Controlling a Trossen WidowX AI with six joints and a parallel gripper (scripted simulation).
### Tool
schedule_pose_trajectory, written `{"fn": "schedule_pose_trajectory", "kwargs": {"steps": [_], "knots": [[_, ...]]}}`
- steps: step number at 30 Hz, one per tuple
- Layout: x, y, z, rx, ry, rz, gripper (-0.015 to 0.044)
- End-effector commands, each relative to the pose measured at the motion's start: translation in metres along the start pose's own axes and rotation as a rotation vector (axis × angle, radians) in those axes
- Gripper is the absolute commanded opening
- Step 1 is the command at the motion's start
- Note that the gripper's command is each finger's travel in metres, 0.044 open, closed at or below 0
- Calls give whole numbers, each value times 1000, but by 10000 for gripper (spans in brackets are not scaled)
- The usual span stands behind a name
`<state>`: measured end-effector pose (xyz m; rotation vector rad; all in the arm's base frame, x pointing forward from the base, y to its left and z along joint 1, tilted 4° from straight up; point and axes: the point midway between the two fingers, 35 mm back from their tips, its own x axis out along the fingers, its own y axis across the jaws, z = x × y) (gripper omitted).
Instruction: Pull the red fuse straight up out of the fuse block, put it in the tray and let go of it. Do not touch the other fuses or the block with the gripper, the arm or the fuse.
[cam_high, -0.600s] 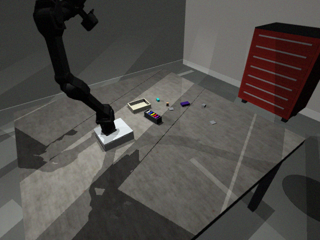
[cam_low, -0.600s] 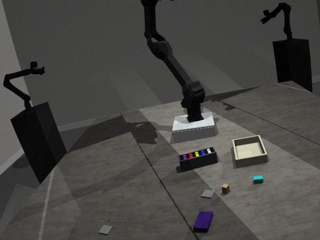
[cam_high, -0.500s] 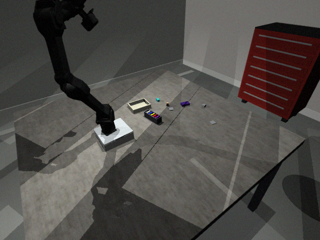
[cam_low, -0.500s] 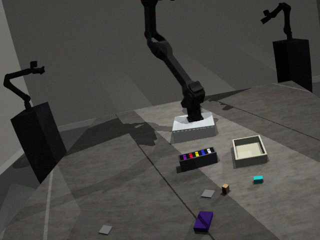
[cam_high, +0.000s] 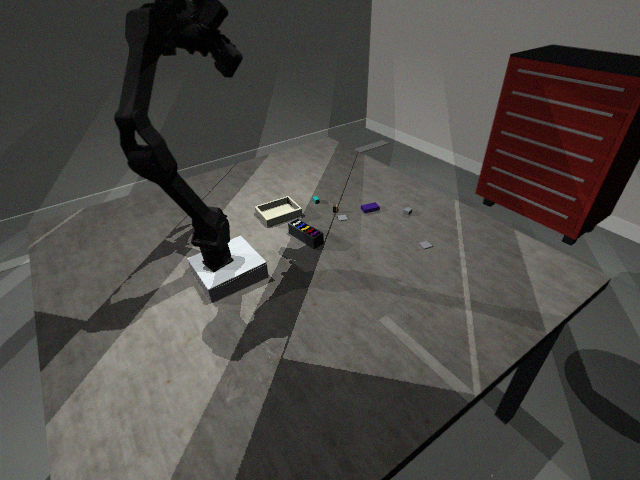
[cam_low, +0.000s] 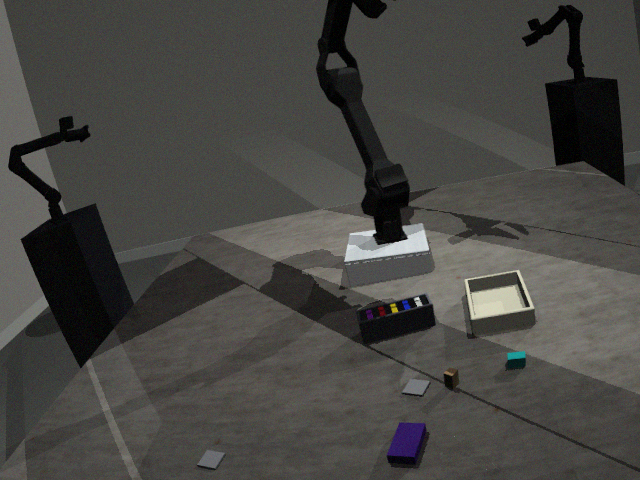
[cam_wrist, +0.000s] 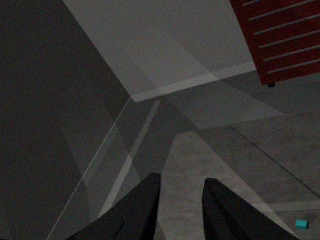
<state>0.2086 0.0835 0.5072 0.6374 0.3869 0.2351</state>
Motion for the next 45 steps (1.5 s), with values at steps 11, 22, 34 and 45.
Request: {"fn": "schedule_pose_trajectory", "kwargs": {"steps": [11, 22, 34, 45], "knots": [[149, -156, -56, -263, 360, -448, 74], [177, -322, -145, -318, 825, -625, 74], [146, -406, -218, -259, 1132, -607, 74], [149, -411, -224, -259, 1132, -607, 74]]}}
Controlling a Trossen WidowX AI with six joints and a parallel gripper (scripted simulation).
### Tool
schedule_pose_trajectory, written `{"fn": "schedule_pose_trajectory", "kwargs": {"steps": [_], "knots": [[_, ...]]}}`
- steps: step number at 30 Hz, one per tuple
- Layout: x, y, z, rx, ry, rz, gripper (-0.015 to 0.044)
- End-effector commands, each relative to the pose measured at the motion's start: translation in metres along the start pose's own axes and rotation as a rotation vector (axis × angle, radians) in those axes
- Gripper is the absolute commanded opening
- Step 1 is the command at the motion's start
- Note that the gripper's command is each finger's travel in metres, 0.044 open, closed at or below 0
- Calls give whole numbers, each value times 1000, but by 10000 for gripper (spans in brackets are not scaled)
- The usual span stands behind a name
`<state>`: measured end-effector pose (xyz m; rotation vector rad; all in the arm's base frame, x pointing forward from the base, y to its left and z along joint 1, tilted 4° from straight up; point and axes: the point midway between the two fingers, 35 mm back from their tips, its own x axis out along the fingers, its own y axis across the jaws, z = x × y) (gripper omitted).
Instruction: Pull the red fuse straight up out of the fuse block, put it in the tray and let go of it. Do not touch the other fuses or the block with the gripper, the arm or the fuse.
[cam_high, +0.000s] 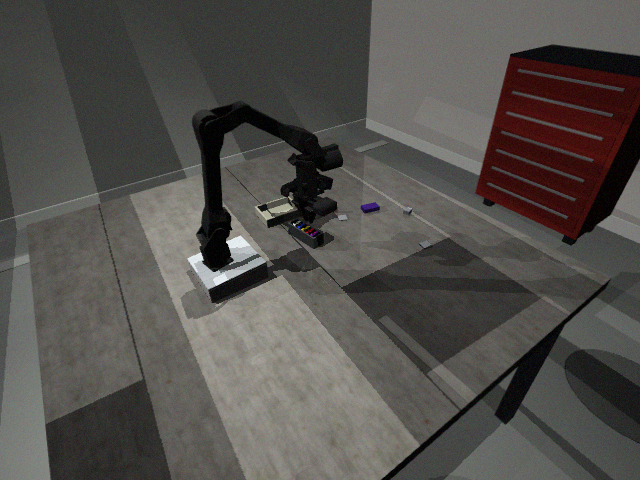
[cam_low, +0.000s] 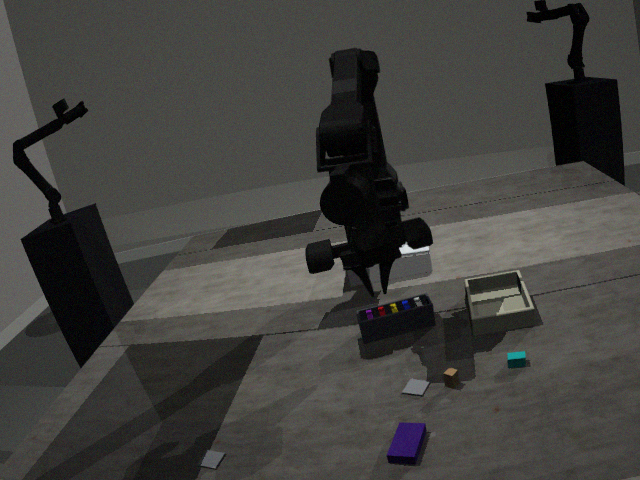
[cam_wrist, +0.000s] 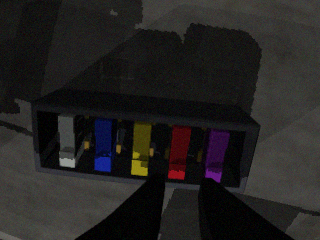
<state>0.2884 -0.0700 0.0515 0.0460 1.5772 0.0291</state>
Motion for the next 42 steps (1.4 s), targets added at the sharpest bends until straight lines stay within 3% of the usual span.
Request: {"fn": "schedule_pose_trajectory", "kwargs": {"steps": [1, 42], "knots": [[5, 0, 0, -3, 3, 5, 74], [37, -1, -1, -3, 3, 5, 74]]}}
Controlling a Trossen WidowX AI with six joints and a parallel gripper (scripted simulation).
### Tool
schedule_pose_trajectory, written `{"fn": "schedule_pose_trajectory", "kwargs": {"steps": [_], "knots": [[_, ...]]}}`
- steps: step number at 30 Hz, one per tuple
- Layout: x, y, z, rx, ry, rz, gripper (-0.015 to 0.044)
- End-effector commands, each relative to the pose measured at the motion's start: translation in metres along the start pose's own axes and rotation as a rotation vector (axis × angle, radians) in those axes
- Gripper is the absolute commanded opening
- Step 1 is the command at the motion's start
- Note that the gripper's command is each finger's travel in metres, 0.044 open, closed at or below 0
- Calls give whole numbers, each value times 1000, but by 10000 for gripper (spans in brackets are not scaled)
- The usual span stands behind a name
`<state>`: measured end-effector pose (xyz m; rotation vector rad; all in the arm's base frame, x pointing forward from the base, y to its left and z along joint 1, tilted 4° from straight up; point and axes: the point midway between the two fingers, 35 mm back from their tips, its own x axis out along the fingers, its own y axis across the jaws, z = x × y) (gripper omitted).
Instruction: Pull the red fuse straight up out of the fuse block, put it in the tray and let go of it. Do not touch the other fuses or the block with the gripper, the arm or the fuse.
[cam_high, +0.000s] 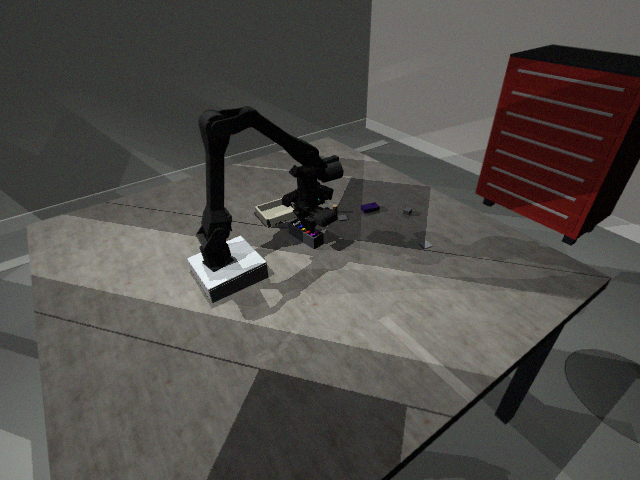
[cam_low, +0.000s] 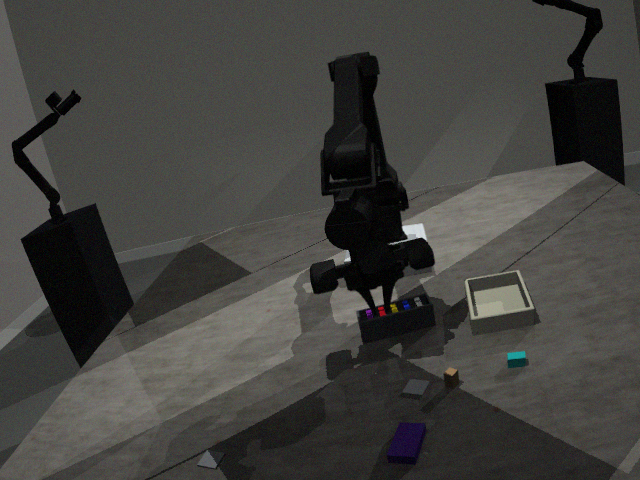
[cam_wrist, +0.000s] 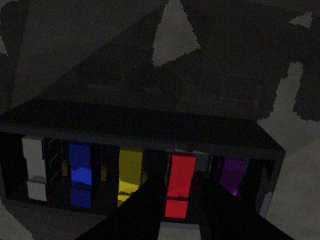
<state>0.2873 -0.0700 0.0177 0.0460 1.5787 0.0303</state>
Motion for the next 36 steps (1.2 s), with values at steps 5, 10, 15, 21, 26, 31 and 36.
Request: {"fn": "schedule_pose_trajectory", "kwargs": {"steps": [5, 10, 15, 21, 26, 31, 36], "knots": [[2, 0, -1, 0, 3, 1, 67], [2, 0, -1, 0, 3, 1, 34], [2, 0, -1, 0, 3, 1, 1], [1, 0, -1, 0, 3, 1, 0], [-1, 0, 0, 0, 3, 1, 0], [-4, 0, 0, 0, 3, 1, 0], [-6, 0, 0, -1, 3, 1, 0]]}}
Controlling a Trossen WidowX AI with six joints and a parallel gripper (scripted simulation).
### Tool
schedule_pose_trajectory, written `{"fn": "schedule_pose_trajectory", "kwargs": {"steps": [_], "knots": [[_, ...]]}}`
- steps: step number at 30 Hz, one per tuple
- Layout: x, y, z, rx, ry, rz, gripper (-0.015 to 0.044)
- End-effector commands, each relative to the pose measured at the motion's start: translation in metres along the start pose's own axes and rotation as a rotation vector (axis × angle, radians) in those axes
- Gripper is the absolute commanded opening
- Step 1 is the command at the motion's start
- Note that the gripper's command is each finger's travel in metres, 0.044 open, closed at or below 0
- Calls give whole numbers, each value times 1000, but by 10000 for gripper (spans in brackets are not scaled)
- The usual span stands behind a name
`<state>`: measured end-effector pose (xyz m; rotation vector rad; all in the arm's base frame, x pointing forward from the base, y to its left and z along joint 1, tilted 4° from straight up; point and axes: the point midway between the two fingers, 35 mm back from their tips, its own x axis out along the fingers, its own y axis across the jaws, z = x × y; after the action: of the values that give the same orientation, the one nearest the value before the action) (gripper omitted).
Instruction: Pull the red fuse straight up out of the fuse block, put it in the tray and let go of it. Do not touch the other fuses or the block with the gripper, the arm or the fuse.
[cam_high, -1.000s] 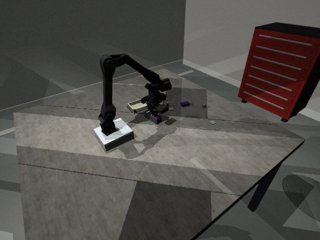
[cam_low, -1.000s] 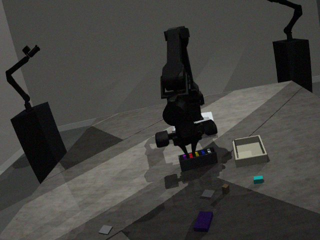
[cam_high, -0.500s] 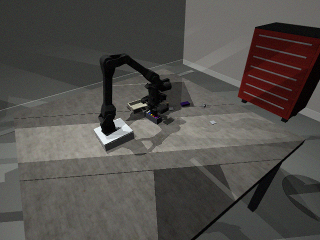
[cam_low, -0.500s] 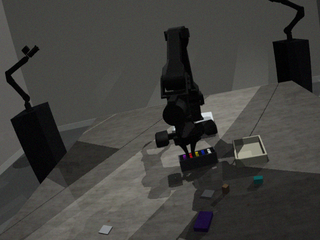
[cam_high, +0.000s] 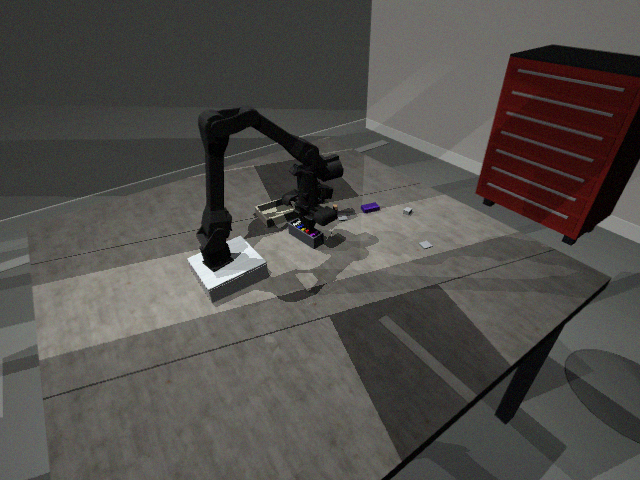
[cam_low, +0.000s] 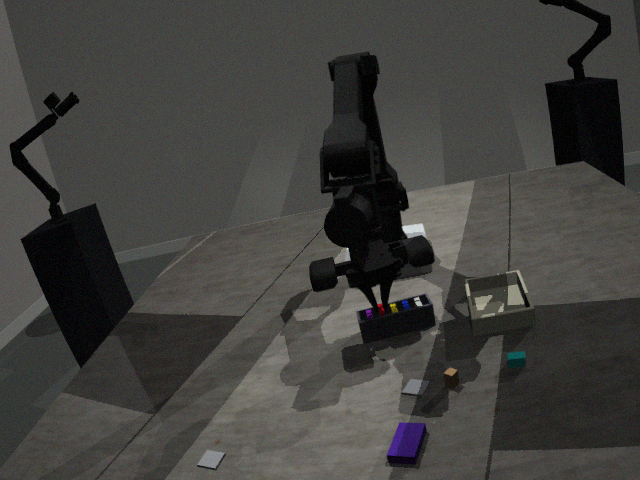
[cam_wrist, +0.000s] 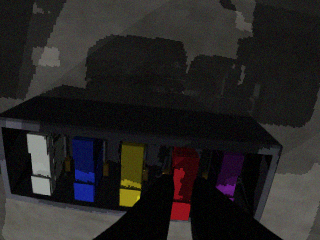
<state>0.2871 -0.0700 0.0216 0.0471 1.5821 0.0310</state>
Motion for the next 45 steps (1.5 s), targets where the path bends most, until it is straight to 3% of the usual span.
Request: {"fn": "schedule_pose_trajectory", "kwargs": {"steps": [1, 45], "knots": [[-3, 0, 0, -1, -1, 0, 0], [-24, 0, 0, -2, -2, 2, 0]]}}
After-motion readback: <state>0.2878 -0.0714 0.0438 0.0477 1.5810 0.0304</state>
